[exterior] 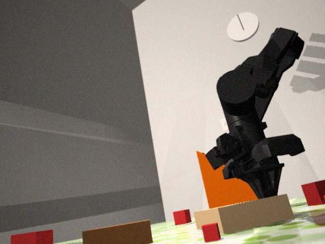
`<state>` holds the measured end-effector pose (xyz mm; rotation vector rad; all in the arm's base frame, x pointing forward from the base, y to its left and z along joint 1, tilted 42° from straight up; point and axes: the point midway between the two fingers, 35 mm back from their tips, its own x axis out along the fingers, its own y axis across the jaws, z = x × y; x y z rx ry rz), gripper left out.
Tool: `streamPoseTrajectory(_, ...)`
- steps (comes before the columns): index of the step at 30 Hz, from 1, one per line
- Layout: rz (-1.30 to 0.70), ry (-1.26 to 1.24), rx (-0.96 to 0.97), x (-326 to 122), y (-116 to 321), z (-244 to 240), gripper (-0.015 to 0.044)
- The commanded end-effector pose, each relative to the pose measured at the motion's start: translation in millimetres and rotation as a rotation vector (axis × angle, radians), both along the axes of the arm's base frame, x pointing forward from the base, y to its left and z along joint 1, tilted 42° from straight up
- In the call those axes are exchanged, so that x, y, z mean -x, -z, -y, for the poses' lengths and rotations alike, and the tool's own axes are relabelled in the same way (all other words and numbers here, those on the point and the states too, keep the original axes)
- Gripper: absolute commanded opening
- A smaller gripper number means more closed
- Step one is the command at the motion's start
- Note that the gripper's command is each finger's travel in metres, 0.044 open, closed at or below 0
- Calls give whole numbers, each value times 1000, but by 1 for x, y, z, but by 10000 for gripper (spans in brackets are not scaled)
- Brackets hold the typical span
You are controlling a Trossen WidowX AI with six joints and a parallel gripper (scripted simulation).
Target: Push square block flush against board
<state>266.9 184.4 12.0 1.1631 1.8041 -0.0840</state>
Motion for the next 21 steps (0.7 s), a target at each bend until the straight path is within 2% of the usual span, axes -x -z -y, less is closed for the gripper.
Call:
streamPoseTrajectory(1, 0, 1, 6, -5, 5, 3, 0)
streamPoseTrajectory(21, 0, 1, 6, -20, 17, 14, 0)
